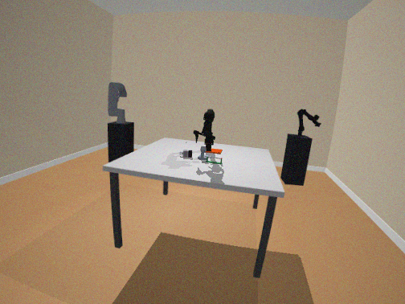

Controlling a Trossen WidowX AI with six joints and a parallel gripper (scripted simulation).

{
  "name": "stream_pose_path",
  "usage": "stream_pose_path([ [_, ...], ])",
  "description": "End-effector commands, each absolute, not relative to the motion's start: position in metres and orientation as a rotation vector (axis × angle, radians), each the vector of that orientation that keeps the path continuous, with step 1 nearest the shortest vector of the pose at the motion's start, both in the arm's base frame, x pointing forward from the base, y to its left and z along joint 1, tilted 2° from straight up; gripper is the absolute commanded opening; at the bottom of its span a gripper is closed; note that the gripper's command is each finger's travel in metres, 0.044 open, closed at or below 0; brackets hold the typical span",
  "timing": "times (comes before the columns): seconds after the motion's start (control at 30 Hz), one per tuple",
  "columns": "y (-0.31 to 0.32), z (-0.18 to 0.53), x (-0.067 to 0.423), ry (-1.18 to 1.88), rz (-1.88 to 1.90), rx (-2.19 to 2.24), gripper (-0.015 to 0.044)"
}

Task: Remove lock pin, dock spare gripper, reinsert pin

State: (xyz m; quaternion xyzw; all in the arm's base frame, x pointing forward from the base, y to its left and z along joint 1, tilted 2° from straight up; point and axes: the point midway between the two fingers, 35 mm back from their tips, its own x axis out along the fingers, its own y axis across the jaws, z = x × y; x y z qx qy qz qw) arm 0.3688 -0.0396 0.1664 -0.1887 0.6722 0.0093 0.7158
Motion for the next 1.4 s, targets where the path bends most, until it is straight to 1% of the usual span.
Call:
stream_pose_path([
  [0.0,-0.108,0.168,0.332,1.2,-0.823,0.096,0.044],
  [0.27,-0.14,0.168,0.307,0.874,-1.209,0.386,0.044],
  [0.5,-0.161,0.168,0.284,0.62,-1.407,0.561,0.044],
  [1.1,-0.161,0.167,0.284,0.619,-1.409,0.562,0.044],
  [1.37,-0.162,0.128,0.286,0.62,-1.413,0.57,0.044],
])
